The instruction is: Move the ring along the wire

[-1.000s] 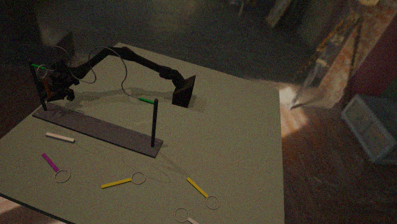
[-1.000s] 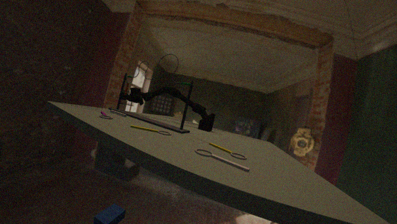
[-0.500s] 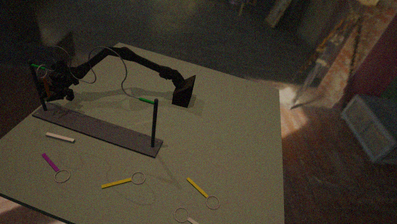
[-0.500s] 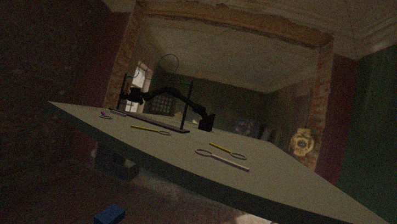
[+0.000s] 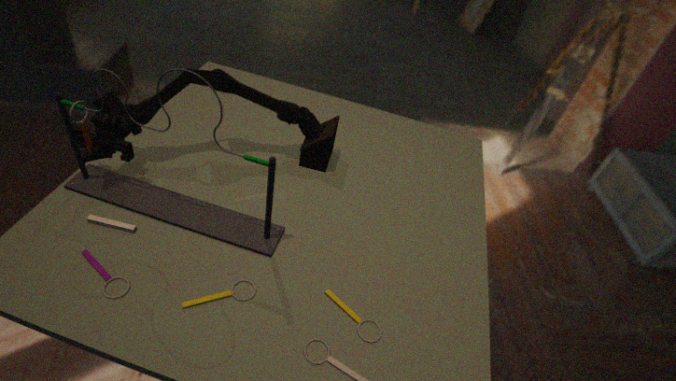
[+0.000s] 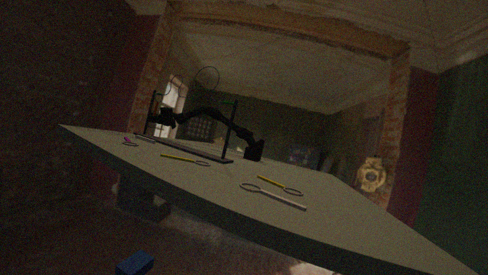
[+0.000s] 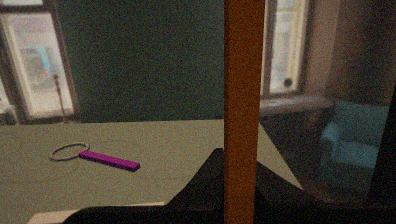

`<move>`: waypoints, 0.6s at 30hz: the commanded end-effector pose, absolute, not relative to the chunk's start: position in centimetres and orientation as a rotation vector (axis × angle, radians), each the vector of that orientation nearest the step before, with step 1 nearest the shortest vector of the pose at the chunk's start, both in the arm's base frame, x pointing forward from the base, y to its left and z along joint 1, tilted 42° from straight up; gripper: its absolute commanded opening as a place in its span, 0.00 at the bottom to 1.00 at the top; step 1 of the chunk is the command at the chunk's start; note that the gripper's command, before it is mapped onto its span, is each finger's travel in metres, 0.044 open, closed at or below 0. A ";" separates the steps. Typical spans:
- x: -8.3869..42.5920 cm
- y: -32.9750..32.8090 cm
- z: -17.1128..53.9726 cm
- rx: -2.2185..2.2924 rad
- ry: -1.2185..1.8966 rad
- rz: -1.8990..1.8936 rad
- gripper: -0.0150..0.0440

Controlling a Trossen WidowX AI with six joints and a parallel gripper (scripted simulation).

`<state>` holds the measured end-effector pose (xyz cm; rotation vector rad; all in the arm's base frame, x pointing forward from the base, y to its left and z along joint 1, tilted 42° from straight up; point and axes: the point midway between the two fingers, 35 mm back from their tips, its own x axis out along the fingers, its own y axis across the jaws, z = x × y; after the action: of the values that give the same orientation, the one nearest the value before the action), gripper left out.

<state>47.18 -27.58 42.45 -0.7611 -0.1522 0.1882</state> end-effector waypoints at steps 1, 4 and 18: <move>47.2 -27.6 42.5 -0.760 -0.152 0.188 0.00; 47.2 -27.6 42.5 -0.760 -0.152 0.188 0.00; 46.8 -26.1 43.7 -0.764 -0.152 0.191 0.00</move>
<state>46.82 -26.24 43.53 -0.7583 -0.1511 0.1940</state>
